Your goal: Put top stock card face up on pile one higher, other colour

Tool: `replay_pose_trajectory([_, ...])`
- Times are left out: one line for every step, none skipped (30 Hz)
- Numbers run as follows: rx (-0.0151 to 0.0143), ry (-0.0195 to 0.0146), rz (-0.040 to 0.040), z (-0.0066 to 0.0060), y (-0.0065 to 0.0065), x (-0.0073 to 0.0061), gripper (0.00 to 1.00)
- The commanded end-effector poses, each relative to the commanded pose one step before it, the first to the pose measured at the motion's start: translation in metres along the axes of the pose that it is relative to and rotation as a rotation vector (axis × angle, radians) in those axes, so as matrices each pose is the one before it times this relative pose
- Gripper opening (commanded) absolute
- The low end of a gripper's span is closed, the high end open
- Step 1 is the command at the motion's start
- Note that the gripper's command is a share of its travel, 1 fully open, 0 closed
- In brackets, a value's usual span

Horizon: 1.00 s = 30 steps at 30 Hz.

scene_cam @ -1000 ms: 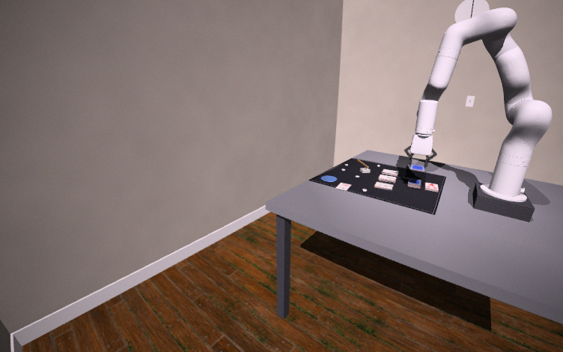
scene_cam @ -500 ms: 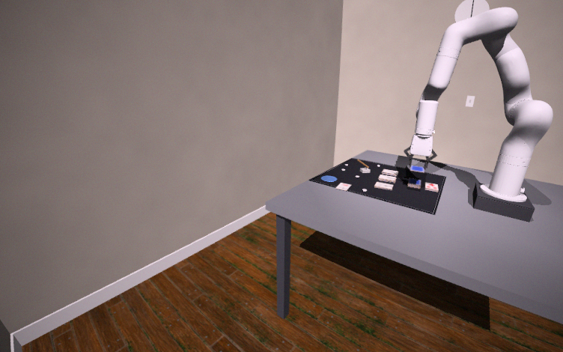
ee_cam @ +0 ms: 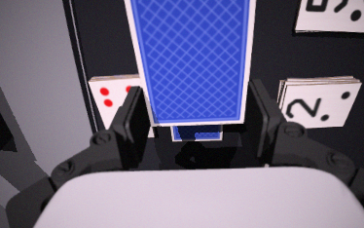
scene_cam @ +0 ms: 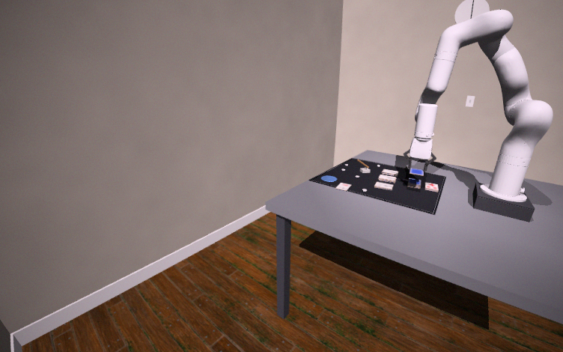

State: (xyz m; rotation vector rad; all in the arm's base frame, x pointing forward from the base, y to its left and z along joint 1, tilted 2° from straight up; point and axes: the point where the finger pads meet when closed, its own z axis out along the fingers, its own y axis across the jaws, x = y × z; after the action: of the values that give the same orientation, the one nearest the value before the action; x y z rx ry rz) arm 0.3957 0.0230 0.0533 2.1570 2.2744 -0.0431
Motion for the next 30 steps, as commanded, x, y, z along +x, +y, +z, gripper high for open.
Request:
replay_pose_trajectory([-0.00188, 0.00003, -0.00012, 0.00241, 0.00091, 0.00000, 0.63])
replay_pose_trajectory([0.00000, 0.00000, 0.00000, 0.00022, 0.00000, 0.00000, 0.63])
replay_pose_trajectory([0.00000, 0.00000, 0.00000, 0.00009, 0.00000, 0.00000, 0.63])
replay_pose_trajectory([0.00000, 0.00000, 0.00000, 0.00001, 0.00000, 0.00000, 0.63])
replay_pose_trajectory([0.00000, 0.00000, 0.00000, 0.00000, 0.00000, 0.00000, 0.63])
replay_pose_trajectory([0.00001, -0.00002, 0.00000, 0.00000, 0.00000, 0.00000, 0.63])
replay_pose_trajectory([0.00002, -0.00006, 0.00000, 0.00000, -0.00001, 0.00000, 0.63])
replay_pose_trajectory([0.00005, -0.00011, 0.00000, 0.00000, -0.00001, 0.00001, 0.63])
replay_pose_trajectory([0.00008, -0.00019, 0.00000, 0.00000, -0.00002, 0.00001, 0.63])
replay_pose_trajectory([0.00011, -0.00027, 0.00000, 0.00000, -0.00002, 0.00002, 0.63])
replay_pose_trajectory([0.00015, -0.00037, -0.00001, 0.00001, -0.00003, 0.00002, 0.63])
replay_pose_trajectory([0.00000, 0.00000, 0.00000, 0.00000, 0.00000, 0.00000, 0.63])
replay_pose_trajectory([0.00000, 0.00000, 0.00000, 0.00000, 0.00000, 0.00000, 0.63])
replay_pose_trajectory([0.00019, -0.00048, -0.00001, 0.00001, -0.00004, 0.00003, 0.63])
replay_pose_trajectory([0.00024, -0.00061, -0.00001, 0.00001, -0.00005, 0.00004, 0.63])
replay_pose_trajectory([0.00029, -0.00075, -0.00001, 0.00001, -0.00006, 0.00005, 0.63])
replay_pose_trajectory([0.00034, -0.00090, -0.00001, 0.00001, -0.00007, 0.00005, 0.63])
replay_pose_trajectory([0.00038, -0.00106, -0.00001, 0.00001, -0.00009, 0.00006, 0.63])
replay_pose_trajectory([0.00043, -0.00123, -0.00002, 0.00002, -0.00010, 0.00007, 0.63])
replay_pose_trajectory([0.00048, -0.00141, -0.00002, 0.00002, -0.00011, 0.00008, 0.63])
replay_pose_trajectory([0.00052, -0.00160, -0.00002, 0.00002, -0.00011, 0.00008, 0.63])
replay_pose_trajectory([0.00055, -0.00180, -0.00002, 0.00002, -0.00012, 0.00009, 0.63])
replay_pose_trajectory([0.00058, -0.00201, -0.00002, 0.00002, -0.00013, 0.00009, 0.63])
replay_pose_trajectory([0.00060, -0.00223, -0.00002, 0.00002, -0.00013, 0.00009, 0.63])
replay_pose_trajectory([0.00060, -0.00246, -0.00002, 0.00002, -0.00013, 0.00010, 0.63])
replay_pose_trajectory([0.00060, -0.00269, -0.00002, 0.00002, -0.00013, 0.00010, 0.63])
replay_pose_trajectory([0.00058, -0.00294, -0.00001, 0.00002, -0.00013, 0.00010, 0.63])
replay_pose_trajectory([0.00054, -0.00319, -0.00001, 0.00002, -0.00012, 0.00009, 0.63])
replay_pose_trajectory([0.00000, 0.00000, 0.00000, 0.00000, 0.00000, 0.00000, 0.63])
replay_pose_trajectory([0.00000, 0.00000, 0.00000, 0.00000, 0.00000, 0.00000, 0.63])
